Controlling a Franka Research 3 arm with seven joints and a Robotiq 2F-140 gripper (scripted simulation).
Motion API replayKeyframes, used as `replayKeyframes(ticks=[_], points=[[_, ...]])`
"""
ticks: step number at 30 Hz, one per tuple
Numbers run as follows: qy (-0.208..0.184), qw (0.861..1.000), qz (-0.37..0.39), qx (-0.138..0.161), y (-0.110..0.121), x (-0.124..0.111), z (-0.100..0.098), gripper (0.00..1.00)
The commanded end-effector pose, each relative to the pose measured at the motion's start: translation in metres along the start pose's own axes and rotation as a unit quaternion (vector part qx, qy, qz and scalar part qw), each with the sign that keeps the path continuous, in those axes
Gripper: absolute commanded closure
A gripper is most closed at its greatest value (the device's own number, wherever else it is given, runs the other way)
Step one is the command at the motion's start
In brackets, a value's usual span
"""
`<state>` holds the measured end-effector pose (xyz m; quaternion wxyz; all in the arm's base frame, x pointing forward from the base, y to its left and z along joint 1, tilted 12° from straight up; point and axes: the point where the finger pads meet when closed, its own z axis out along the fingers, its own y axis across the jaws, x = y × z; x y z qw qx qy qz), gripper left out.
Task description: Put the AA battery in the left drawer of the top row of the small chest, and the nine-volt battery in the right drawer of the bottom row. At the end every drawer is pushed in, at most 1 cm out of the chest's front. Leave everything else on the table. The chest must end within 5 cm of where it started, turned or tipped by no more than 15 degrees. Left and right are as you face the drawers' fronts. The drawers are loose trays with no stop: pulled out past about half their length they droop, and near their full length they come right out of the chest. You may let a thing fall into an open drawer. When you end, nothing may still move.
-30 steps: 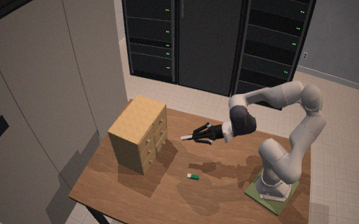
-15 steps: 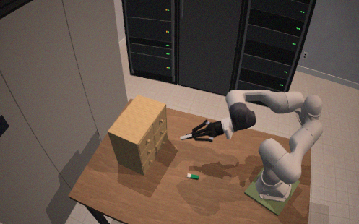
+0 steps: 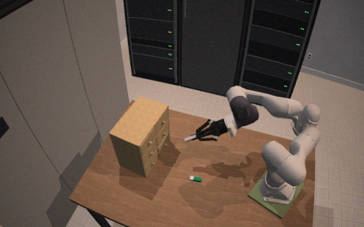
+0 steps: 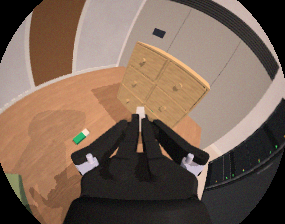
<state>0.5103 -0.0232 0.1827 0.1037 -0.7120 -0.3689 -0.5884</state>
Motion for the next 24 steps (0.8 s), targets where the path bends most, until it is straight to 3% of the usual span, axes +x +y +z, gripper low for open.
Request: replayKeyframes(ticks=[1,12,17,19,24], points=[[-0.015,0.997,-0.065,0.027,-0.010,-0.009,-0.007,1.00],[-0.017,0.983,-0.157,0.093,-0.011,-0.004,-0.016,1.00],[-0.018,0.962,-0.229,0.146,-0.013,0.000,-0.023,1.00],[-0.018,0.962,-0.229,0.146,-0.013,0.000,-0.023,1.00],[-0.022,0.930,-0.304,0.204,-0.015,0.005,-0.032,1.00]])
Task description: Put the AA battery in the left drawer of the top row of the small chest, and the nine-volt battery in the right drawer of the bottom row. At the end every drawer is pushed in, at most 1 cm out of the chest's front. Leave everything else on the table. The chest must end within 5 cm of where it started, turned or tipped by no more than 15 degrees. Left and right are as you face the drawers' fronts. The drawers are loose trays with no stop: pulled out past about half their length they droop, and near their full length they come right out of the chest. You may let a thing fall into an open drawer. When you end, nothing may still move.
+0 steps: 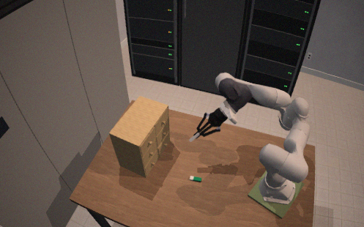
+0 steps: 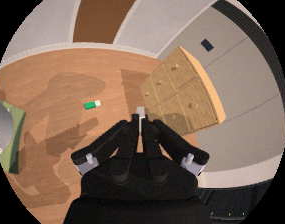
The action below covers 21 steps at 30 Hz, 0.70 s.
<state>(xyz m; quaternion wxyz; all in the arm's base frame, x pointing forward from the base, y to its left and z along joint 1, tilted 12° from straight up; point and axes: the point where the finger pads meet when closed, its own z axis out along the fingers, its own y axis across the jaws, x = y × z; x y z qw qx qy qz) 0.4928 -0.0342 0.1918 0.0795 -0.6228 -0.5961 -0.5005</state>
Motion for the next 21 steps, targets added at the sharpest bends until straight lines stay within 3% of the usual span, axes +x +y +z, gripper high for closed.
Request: replayKeyframes(ticks=[1,10,12,13,21], points=[[0.010,0.990,-0.128,0.053,-0.015,0.008,-0.007,1.00],[0.004,0.954,-0.260,0.150,-0.020,0.018,-0.024,1.00],[0.004,0.954,-0.260,0.150,-0.020,0.018,-0.024,1.00],[0.004,0.939,-0.298,0.173,-0.020,0.019,-0.026,1.00],[-0.009,0.880,-0.402,0.252,-0.024,0.025,-0.037,1.00]])
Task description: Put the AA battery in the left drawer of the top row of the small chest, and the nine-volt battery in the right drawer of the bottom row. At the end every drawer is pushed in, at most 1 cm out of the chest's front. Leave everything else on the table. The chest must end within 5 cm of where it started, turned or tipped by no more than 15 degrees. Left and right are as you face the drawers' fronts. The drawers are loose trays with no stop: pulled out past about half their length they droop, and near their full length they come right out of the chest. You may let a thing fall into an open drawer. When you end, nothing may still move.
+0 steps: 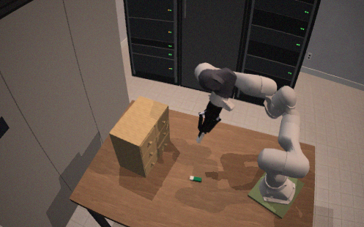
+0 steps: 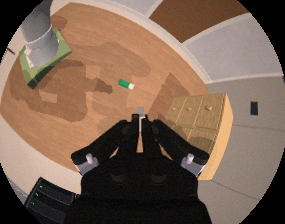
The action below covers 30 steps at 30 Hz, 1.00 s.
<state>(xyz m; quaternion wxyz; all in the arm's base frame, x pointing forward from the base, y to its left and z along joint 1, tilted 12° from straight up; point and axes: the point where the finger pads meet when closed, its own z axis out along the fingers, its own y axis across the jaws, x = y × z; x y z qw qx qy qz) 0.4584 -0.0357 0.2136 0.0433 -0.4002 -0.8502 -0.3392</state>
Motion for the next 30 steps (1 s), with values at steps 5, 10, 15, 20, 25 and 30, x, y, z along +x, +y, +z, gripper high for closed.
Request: replayKeyframes(ticks=[5,10,15,20,25,30], points=[[-0.002,0.979,-0.187,0.080,-0.008,0.011,-0.010,1.00],[-0.002,0.961,-0.253,0.111,-0.009,0.013,-0.012,1.00],[-0.004,0.941,-0.307,0.145,-0.010,0.016,-0.016,1.00],[-0.007,0.923,-0.345,0.172,-0.011,0.019,-0.020,1.00],[-0.008,0.913,-0.364,0.186,-0.012,0.020,-0.021,1.00],[-0.010,0.897,-0.391,0.205,-0.013,0.022,-0.024,1.00]])
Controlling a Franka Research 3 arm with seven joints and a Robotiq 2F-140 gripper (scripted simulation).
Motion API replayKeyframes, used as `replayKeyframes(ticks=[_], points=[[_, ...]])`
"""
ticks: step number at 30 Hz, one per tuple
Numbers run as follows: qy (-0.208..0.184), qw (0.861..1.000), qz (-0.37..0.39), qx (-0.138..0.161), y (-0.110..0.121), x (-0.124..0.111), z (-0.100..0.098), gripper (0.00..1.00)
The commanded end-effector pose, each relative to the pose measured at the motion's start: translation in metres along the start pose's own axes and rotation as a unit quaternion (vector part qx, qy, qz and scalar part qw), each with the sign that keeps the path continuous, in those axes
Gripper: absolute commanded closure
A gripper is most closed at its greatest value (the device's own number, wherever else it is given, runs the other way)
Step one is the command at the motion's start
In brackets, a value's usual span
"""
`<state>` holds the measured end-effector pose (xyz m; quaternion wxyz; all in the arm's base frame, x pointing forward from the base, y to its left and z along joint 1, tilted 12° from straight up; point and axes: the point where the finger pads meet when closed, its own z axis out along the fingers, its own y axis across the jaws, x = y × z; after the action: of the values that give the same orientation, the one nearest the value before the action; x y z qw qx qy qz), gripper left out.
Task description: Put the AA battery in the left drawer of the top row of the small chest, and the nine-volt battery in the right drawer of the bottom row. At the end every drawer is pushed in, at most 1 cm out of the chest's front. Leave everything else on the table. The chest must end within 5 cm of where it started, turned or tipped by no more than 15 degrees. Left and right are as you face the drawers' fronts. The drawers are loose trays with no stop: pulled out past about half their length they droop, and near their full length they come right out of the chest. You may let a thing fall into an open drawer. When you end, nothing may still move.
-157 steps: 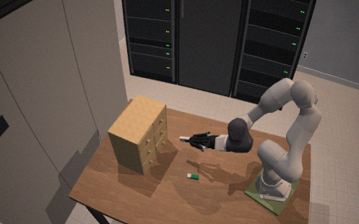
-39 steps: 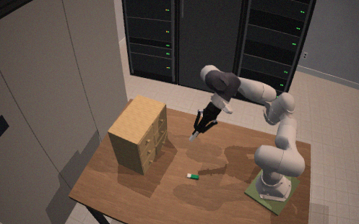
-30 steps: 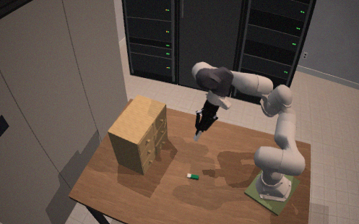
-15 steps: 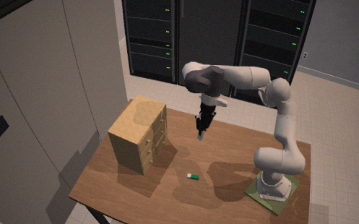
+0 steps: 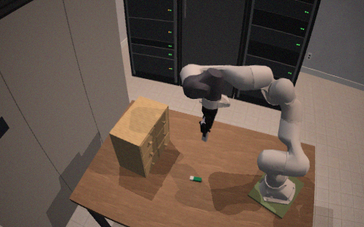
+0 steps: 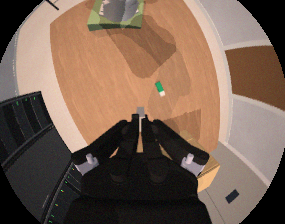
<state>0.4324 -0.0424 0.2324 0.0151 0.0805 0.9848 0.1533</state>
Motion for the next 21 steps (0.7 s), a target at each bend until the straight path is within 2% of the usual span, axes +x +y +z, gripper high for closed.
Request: replayKeyframes(ticks=[1,10,21], points=[[0.003,0.998,-0.064,0.013,0.0003,0.0034,-0.0006,1.00],[0.002,0.994,-0.099,0.037,-0.0001,0.0061,-0.0033,1.00],[0.001,0.992,-0.115,0.048,-0.0002,0.0074,-0.0046,1.00]])
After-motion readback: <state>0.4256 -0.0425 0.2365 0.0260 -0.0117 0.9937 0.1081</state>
